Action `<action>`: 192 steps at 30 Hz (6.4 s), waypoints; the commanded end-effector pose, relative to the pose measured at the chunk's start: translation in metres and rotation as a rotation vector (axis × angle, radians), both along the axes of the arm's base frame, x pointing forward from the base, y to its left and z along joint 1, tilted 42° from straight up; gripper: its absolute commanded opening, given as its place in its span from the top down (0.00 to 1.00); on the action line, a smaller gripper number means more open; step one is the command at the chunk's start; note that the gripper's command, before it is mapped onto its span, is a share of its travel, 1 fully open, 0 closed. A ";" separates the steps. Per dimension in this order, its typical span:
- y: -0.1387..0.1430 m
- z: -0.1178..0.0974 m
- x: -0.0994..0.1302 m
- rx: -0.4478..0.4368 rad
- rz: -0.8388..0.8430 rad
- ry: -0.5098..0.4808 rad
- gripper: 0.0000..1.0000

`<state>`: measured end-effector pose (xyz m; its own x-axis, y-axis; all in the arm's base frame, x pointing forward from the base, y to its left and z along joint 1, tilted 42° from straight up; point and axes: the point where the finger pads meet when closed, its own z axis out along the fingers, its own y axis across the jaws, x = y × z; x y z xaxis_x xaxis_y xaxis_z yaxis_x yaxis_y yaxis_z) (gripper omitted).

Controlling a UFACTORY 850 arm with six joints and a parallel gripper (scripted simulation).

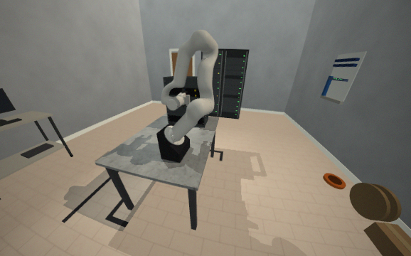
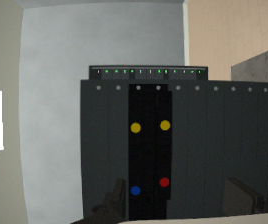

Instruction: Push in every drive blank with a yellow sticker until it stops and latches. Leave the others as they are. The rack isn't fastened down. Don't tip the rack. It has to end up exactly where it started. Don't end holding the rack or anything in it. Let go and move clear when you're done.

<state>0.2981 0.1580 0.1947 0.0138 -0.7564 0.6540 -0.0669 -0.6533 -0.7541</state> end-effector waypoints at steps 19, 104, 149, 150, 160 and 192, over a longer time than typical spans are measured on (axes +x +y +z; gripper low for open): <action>0.001 0.004 -0.001 -0.017 0.004 -0.017 0.00; 0.039 -0.087 0.134 -0.017 0.004 -0.017 0.00; 0.039 -0.087 0.134 -0.017 0.004 -0.017 1.00; 0.039 -0.087 0.134 -0.017 0.004 -0.017 1.00; 0.039 -0.087 0.134 -0.017 0.004 -0.017 1.00; -0.020 -0.027 0.125 -0.017 0.004 -0.017 1.00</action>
